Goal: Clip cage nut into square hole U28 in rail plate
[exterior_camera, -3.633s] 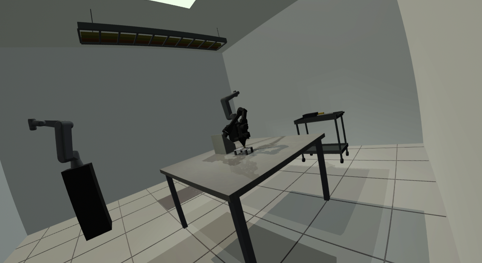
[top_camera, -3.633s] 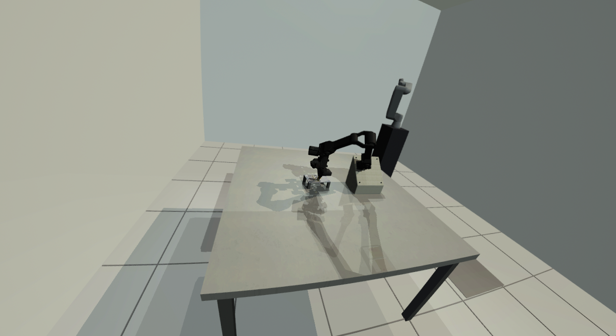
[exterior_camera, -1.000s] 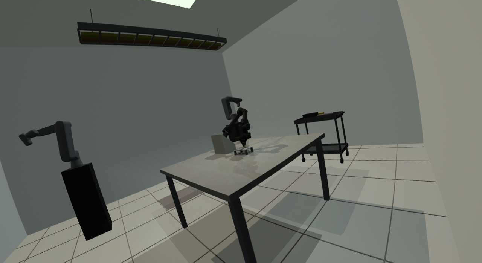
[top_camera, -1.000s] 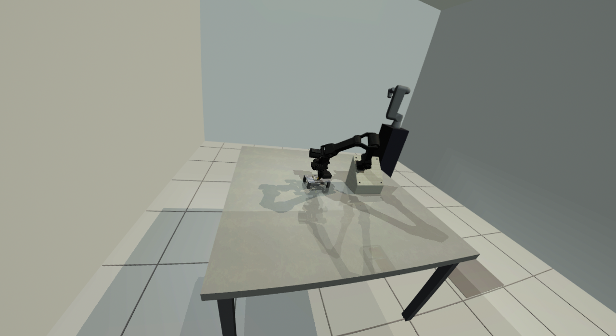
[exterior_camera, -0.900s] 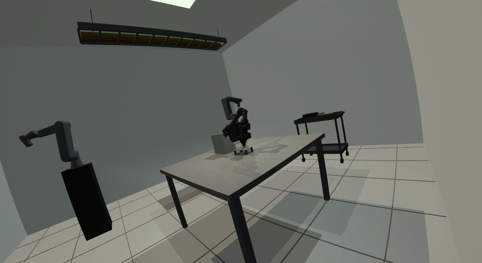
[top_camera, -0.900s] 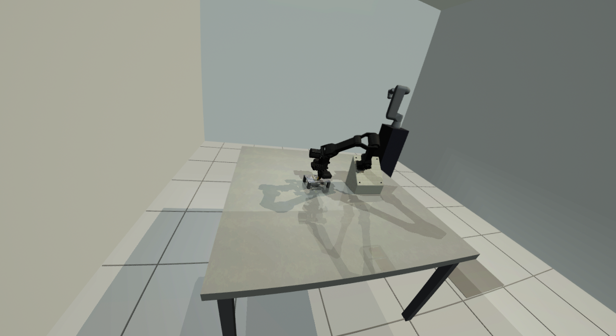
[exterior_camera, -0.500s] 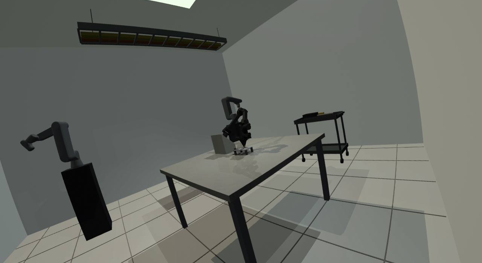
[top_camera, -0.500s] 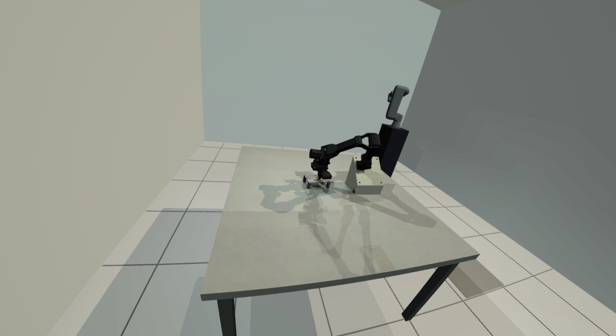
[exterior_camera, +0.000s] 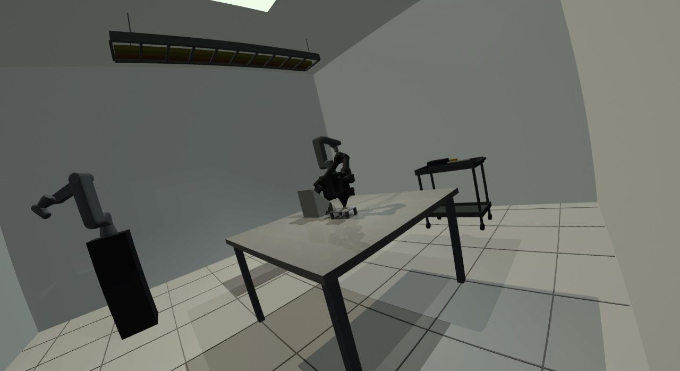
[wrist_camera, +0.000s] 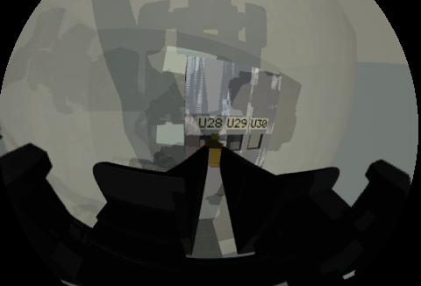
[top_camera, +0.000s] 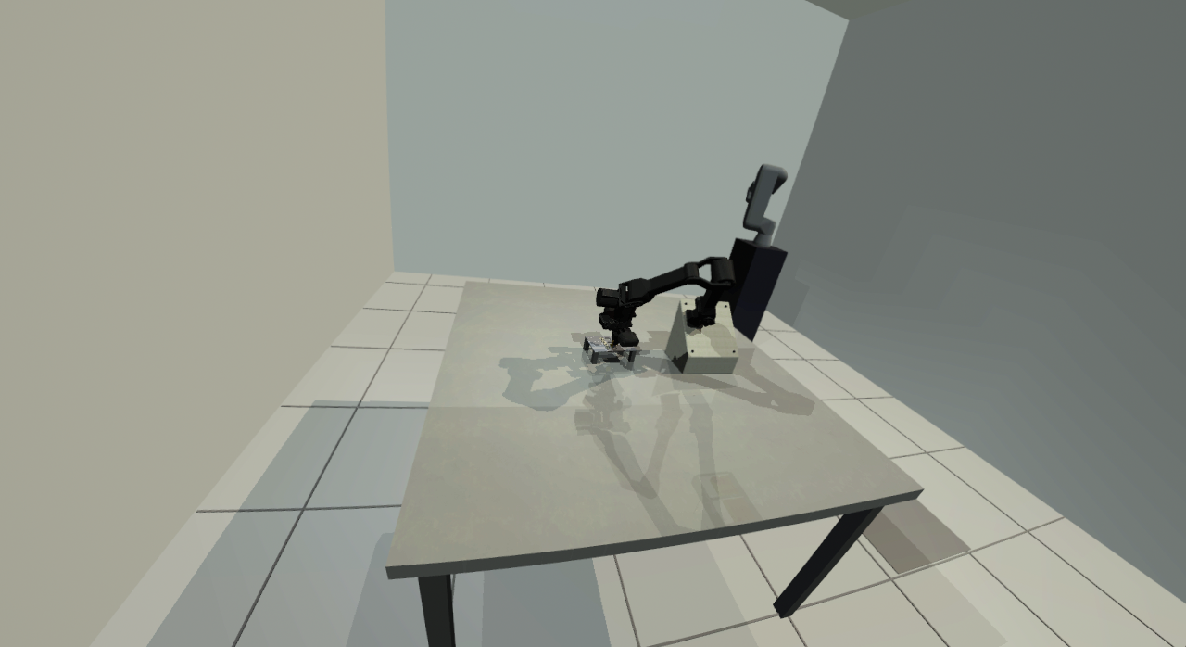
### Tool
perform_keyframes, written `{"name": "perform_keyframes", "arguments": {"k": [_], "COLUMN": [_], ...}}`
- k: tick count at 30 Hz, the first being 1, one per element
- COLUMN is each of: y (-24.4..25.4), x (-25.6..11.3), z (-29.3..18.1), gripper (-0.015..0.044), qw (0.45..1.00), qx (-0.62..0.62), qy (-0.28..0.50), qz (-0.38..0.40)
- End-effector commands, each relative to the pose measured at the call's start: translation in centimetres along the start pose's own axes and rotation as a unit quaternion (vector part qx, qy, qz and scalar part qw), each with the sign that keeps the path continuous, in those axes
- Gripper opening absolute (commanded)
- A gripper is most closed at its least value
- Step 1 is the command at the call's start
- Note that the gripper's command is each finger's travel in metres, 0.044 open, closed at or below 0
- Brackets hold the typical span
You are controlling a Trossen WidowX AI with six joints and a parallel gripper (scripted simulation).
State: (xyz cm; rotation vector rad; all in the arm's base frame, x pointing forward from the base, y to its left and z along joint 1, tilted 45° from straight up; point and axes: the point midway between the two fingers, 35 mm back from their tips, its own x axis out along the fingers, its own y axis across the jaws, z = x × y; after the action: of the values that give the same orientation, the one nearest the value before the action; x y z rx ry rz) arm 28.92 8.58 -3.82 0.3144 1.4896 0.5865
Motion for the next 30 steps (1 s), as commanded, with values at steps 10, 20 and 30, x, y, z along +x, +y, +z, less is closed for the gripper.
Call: {"name": "perform_keyframes", "arguments": {"k": [10,20,30], "y": [0.05,0.18,0.3], "x": [0.03,0.05,0.09], "z": [0.02,0.02,0.03], "gripper": [0.0025,0.0025,0.0025], "qw": [1.0,1.0,0.999], "qx": [0.002,0.002,0.002], "qy": [-0.001,-0.001,-0.001], "qz": [-0.014,-0.024,-0.033]}}
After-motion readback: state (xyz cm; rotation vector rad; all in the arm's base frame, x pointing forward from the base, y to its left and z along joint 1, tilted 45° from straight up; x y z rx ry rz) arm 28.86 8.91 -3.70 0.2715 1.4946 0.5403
